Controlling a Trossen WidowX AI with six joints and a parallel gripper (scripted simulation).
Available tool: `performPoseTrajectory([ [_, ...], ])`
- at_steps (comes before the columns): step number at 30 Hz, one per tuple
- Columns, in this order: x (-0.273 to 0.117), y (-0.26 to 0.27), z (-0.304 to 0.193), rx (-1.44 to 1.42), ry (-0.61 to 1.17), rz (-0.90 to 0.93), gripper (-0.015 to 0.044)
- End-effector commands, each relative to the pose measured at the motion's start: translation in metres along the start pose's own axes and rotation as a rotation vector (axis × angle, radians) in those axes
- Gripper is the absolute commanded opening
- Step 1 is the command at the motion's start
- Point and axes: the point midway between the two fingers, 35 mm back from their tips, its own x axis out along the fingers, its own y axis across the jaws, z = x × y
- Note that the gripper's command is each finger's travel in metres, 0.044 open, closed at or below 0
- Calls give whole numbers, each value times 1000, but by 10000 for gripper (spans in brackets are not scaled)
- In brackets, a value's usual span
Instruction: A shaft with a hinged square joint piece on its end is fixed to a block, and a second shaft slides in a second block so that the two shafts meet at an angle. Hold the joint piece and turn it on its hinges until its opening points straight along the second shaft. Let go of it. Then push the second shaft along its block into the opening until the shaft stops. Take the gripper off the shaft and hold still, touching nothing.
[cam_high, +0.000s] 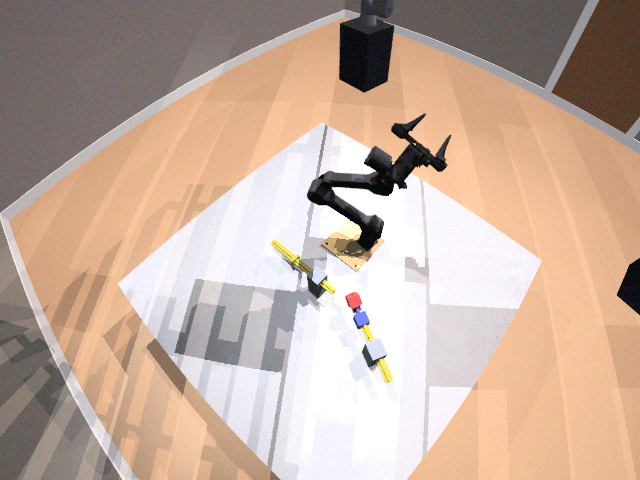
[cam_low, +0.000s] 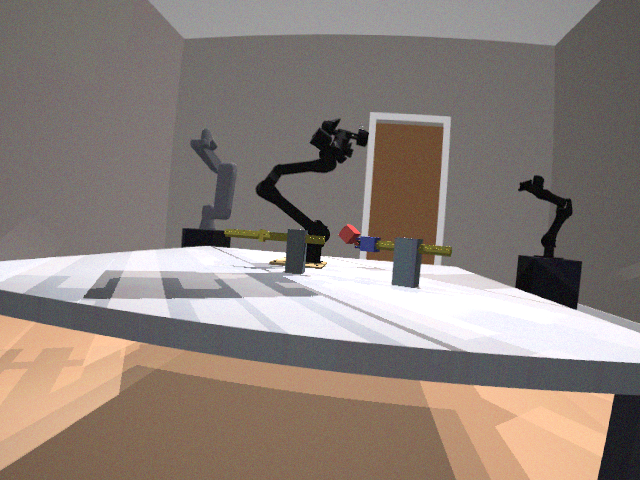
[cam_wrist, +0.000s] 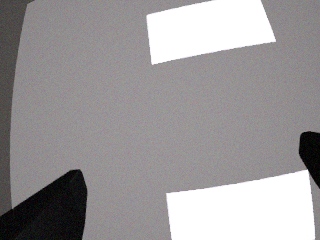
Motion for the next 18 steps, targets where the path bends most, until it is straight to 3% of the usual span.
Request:
performPoseTrajectory([
  [1, 3, 22, 0, 59, 2, 88, 440],
  [18, -5, 110, -13, 342, 90, 469, 440],
])
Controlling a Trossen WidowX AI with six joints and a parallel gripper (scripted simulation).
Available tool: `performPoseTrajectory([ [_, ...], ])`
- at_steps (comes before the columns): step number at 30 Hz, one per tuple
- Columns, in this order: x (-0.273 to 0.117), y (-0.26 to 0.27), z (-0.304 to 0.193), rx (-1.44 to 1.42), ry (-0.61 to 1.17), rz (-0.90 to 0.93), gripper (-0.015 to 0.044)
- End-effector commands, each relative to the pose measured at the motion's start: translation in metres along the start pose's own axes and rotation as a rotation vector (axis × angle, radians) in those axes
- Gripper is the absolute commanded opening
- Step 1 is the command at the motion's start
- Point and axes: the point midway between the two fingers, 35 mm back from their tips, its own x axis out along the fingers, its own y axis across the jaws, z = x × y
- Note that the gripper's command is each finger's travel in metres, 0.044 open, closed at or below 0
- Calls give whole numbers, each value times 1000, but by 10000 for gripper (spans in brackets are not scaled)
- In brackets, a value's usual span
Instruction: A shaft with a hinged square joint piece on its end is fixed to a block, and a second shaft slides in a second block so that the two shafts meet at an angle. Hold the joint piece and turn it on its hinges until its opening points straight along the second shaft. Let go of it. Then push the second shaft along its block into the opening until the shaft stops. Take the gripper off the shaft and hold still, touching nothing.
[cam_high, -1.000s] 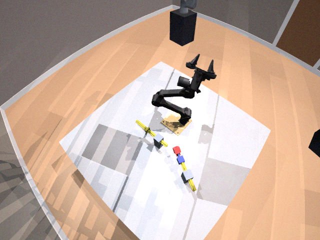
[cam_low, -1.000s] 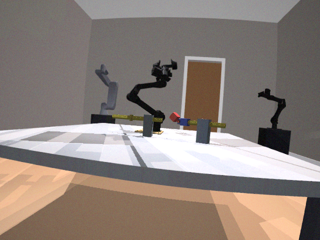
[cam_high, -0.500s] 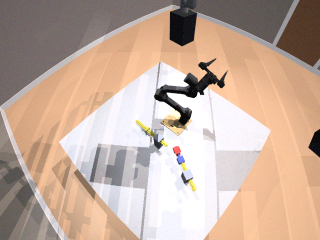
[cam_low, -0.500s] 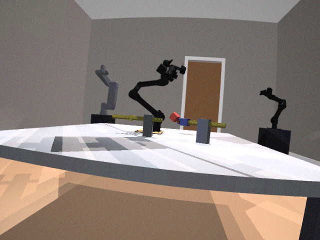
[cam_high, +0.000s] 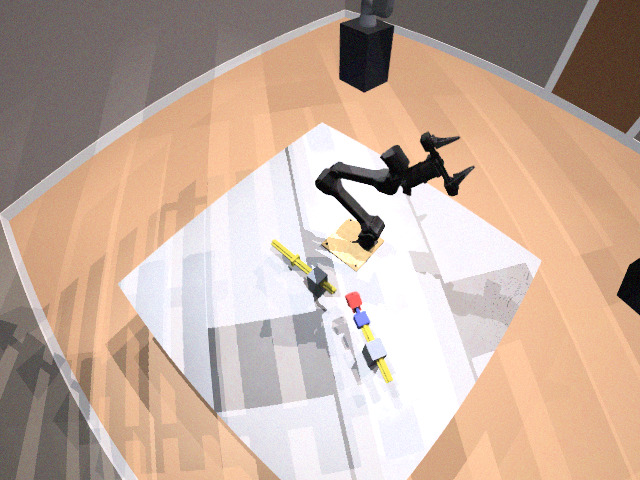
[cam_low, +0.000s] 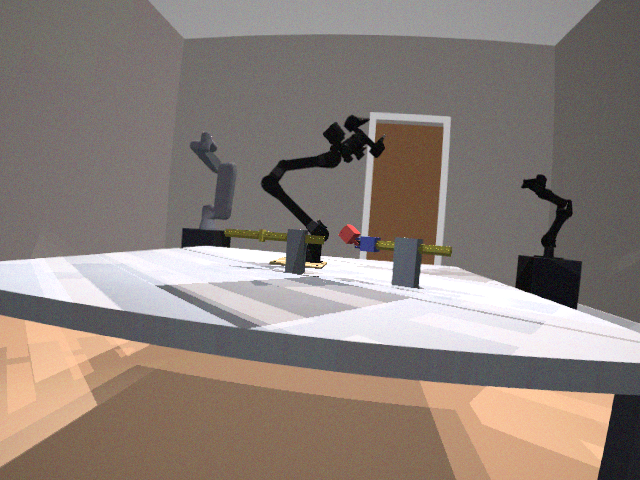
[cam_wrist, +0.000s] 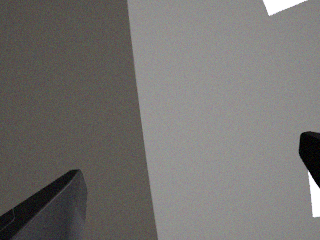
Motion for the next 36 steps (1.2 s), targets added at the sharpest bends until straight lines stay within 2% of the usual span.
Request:
performPoseTrajectory([
  [1, 4, 17, -9, 61, 32, 73, 440],
  [16, -2, 81, -53, 308, 235, 349, 440],
  [36, -49, 149, -114, 621, 643, 607, 440],
])
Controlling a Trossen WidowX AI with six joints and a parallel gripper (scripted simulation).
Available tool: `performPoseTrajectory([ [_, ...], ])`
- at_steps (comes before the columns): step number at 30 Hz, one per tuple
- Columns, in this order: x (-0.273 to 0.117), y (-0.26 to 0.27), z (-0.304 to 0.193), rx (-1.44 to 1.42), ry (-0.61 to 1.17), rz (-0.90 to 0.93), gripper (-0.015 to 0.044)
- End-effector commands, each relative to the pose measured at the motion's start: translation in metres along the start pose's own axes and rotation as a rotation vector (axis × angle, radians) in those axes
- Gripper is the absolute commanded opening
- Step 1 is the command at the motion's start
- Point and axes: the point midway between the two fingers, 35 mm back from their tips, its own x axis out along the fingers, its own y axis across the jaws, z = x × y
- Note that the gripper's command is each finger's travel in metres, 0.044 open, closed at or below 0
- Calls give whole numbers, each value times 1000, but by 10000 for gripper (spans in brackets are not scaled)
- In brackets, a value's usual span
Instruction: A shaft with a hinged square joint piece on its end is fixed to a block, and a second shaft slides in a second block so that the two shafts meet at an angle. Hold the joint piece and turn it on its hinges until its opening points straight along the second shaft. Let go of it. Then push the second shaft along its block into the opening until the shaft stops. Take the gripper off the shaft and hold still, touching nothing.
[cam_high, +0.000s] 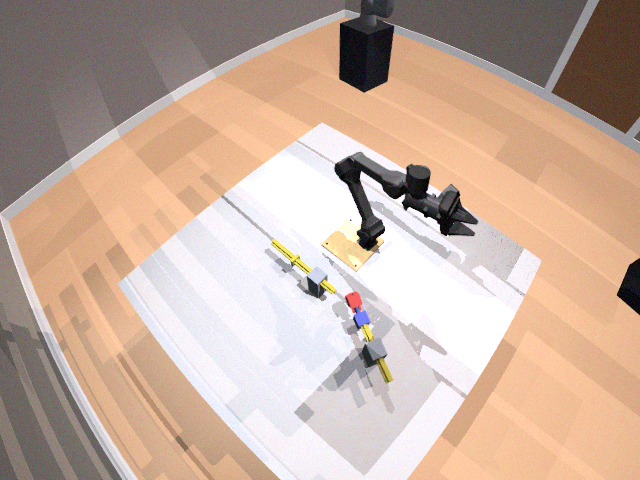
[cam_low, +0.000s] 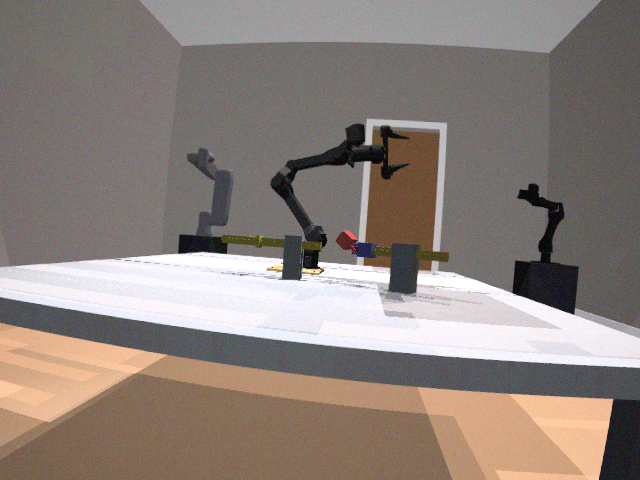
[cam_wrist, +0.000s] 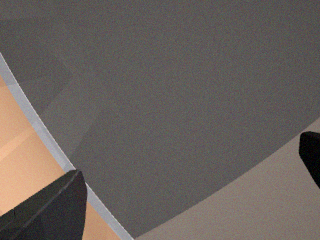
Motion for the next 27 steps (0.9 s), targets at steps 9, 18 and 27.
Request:
performPoseTrajectory([
  [9, 4, 15, -60, 250, 257, 92, 440],
  [18, -6, 26, -105, 452, 470, 121, 440],
  [27, -24, 36, -147, 656, 691, 114, 440],
])
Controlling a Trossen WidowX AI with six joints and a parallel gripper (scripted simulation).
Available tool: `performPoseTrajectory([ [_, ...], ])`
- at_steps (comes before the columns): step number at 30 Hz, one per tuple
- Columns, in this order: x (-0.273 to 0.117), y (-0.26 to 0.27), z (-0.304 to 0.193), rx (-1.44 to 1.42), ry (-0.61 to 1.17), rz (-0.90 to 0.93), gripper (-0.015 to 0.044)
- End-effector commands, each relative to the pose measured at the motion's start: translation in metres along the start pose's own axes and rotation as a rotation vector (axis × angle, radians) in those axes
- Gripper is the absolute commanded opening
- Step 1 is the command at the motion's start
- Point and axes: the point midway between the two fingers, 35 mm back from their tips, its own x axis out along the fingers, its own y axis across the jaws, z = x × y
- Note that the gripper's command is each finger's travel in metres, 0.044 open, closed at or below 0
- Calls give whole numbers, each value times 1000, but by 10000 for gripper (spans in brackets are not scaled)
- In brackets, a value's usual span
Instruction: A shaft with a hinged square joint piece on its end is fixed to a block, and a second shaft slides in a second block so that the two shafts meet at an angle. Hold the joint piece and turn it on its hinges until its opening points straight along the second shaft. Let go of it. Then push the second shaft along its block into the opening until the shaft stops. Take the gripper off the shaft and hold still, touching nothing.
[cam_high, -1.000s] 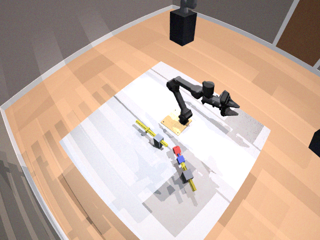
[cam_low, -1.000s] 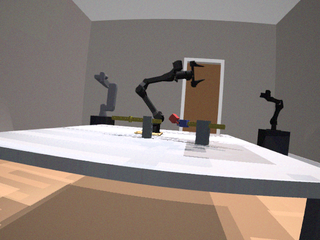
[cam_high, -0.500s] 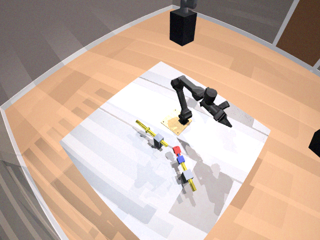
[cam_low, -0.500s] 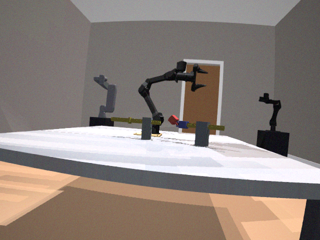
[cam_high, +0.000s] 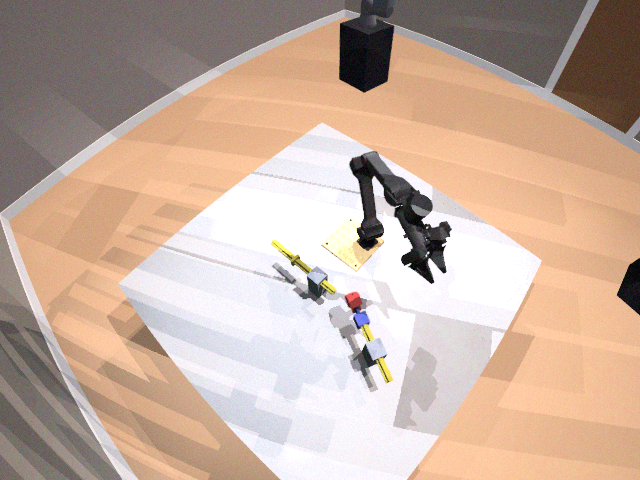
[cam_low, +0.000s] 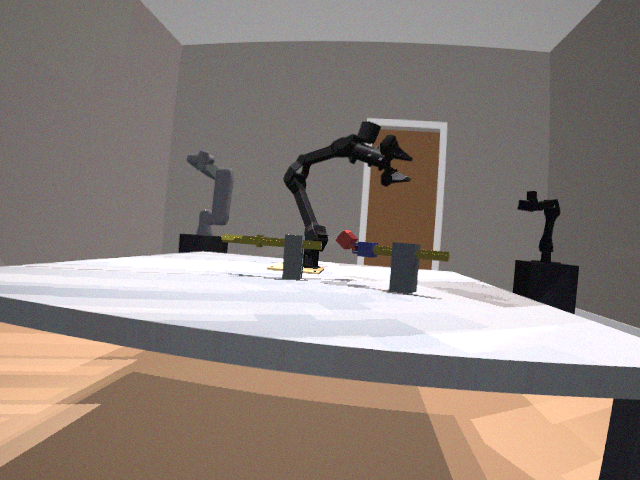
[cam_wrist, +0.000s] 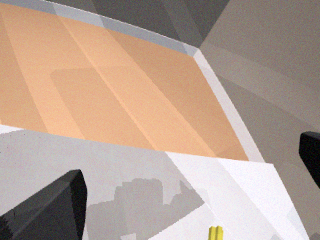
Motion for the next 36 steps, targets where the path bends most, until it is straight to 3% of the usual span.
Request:
performPoseTrajectory([
  [1, 5, -5, -17, 84, 83, -4, 440],
  [18, -5, -30, -99, 519, 457, -96, 440],
  [36, -46, -41, -172, 979, 822, -289, 440],
])
